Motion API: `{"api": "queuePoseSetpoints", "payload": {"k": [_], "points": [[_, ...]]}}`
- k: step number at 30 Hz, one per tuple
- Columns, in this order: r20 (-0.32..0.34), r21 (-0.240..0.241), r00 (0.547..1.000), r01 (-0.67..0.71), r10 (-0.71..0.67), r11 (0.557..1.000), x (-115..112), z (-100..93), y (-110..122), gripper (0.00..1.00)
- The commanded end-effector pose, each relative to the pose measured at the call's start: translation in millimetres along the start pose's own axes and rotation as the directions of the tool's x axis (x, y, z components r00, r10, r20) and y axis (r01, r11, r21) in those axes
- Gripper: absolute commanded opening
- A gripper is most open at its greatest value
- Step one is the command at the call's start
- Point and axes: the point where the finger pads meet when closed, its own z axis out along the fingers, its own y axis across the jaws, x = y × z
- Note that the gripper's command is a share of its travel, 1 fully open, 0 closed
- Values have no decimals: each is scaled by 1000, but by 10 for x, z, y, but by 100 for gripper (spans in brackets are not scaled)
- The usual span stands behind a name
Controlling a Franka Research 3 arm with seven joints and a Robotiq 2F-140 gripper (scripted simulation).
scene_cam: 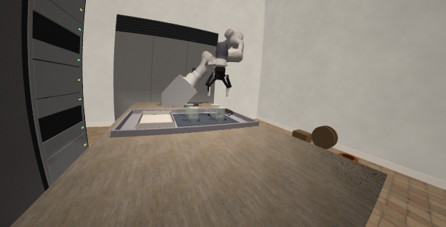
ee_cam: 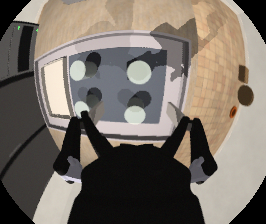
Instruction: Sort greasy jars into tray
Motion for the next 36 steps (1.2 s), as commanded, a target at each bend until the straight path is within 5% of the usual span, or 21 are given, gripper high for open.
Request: {"api": "queuePoseSetpoints", "payload": {"k": [1, 10, 23, 36], "points": [[-26, -20, 999, -25, 25, 999, 78, -125, 59, 100], [-26, -20, 999, -25, 25, 999, -595, -106, -27, 100], [-26, -20, 999, -25, 25, 999, -578, 571, -13, 100], [-26, -20, 999, -25, 25, 999, -578, 571, -13, 100]]}}
